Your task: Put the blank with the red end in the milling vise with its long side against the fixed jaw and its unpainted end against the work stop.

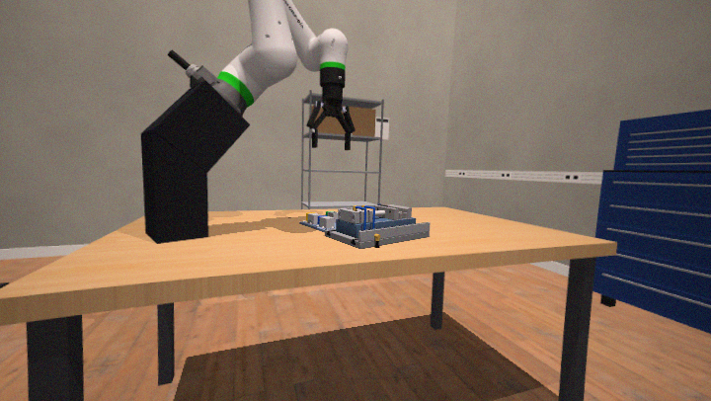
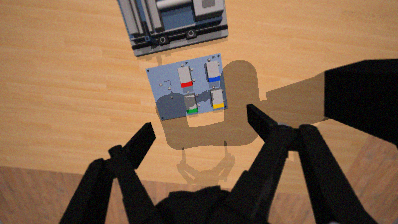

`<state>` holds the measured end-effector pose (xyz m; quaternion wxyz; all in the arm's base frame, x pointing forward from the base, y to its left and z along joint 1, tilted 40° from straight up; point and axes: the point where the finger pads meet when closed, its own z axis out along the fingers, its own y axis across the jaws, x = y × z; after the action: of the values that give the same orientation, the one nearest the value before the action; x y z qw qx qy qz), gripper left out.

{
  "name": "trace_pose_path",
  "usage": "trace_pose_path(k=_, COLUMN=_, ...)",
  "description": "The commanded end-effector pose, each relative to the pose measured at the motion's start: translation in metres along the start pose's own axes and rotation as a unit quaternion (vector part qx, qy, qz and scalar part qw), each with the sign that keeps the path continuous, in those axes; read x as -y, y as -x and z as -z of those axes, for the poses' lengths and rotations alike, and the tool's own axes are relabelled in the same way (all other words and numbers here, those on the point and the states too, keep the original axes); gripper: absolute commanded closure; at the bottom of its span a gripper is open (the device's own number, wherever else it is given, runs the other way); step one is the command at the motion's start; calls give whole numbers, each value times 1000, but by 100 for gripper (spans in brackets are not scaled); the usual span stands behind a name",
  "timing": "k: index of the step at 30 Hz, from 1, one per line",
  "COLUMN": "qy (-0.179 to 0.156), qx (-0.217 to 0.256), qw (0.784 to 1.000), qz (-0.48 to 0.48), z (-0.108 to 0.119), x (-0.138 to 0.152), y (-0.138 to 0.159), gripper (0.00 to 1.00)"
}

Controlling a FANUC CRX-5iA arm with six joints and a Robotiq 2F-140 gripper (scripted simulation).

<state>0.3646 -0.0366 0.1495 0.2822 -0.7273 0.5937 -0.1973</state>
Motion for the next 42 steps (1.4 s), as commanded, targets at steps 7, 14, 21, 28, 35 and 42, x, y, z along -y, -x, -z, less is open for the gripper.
trace_pose_path(k=7, qy=1, qx=5, qw=1000, qz=0, z=34, x=-3, y=-18, gripper=0)
trace_pose_path(k=14, qy=0, qx=0, qw=1000, qz=0, z=29, x=-2, y=-15, gripper=0)
trace_pose_path(k=21, qy=1, qx=3, qw=1000, qz=0, z=28, x=-3, y=-15, gripper=0)
trace_pose_path(k=28, qy=1, qx=4, qw=1000, qz=0, z=27, x=-3, y=-15, gripper=0)
trace_pose_path(k=35, qy=1, qx=5, qw=1000, qz=0, z=25, x=-2, y=-13, gripper=0)
trace_pose_path(k=42, qy=1, qx=5, qw=1000, qz=0, z=22, x=-2, y=-12, gripper=0)
